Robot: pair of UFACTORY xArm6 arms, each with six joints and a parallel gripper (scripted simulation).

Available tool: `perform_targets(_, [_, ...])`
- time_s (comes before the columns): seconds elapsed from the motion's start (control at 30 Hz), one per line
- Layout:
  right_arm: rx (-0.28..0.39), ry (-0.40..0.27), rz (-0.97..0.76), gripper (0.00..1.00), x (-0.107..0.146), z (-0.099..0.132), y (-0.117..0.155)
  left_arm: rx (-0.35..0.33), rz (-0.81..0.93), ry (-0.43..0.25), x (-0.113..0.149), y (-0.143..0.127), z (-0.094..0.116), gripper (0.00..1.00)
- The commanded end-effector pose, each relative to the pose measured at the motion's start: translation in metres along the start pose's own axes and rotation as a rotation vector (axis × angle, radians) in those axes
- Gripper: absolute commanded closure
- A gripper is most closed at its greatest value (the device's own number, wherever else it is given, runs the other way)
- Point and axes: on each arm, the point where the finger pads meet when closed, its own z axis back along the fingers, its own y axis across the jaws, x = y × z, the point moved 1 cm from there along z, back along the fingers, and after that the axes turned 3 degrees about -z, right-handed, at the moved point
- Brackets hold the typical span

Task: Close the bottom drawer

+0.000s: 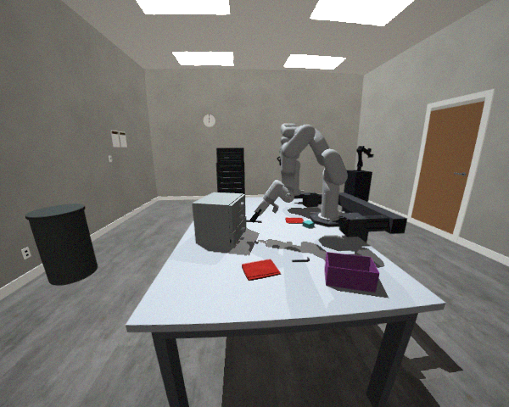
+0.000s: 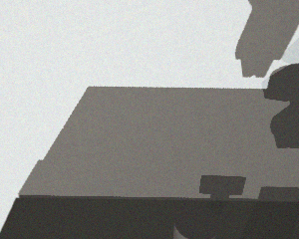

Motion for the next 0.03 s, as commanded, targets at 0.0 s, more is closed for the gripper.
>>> perform_targets(0.0, [0.000, 0.003, 0.000, 0.00, -0.0006, 0.0010, 0.0000, 0.000, 0.000, -0.002, 0.0008, 0.0002, 0.0002, 1.00])
